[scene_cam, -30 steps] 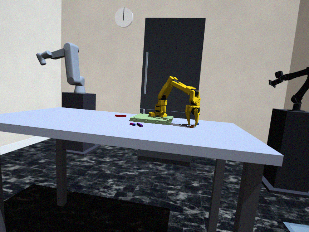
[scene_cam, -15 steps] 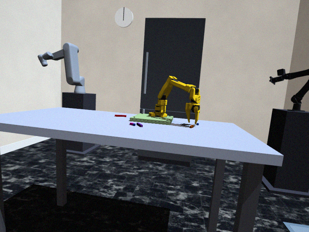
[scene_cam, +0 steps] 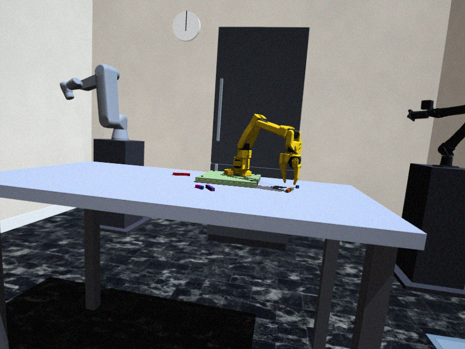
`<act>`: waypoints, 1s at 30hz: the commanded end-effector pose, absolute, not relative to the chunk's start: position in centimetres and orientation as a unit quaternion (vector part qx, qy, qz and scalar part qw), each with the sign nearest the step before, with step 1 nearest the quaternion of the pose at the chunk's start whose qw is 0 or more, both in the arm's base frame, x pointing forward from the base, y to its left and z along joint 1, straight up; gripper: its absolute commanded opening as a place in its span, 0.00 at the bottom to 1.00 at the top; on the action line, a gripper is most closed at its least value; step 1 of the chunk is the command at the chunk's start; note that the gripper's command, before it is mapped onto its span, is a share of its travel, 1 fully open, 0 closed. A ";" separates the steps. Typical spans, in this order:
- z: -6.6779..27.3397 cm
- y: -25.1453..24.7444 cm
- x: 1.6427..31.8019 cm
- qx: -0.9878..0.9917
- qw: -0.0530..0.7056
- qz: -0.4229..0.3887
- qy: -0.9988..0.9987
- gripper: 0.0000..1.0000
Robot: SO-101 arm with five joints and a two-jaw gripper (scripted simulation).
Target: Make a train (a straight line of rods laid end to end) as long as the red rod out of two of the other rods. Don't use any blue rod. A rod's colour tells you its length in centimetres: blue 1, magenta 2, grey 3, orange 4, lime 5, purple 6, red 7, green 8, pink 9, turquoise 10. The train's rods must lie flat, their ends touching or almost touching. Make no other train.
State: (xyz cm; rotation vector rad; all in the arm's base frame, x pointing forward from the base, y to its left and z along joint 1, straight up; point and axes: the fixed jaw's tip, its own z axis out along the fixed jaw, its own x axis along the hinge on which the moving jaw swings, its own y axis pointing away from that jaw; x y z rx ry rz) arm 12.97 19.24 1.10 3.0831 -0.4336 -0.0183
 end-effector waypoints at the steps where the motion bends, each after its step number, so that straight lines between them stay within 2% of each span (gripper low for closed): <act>1: 2.0 19.5 13.2 0.990 0.002 -0.001 -0.141 0.17; 14: 4.1 19.4 13.2 0.990 0.002 -0.001 -0.141 0.17; 30: 4.2 19.4 13.2 0.990 0.002 -0.001 -0.141 0.17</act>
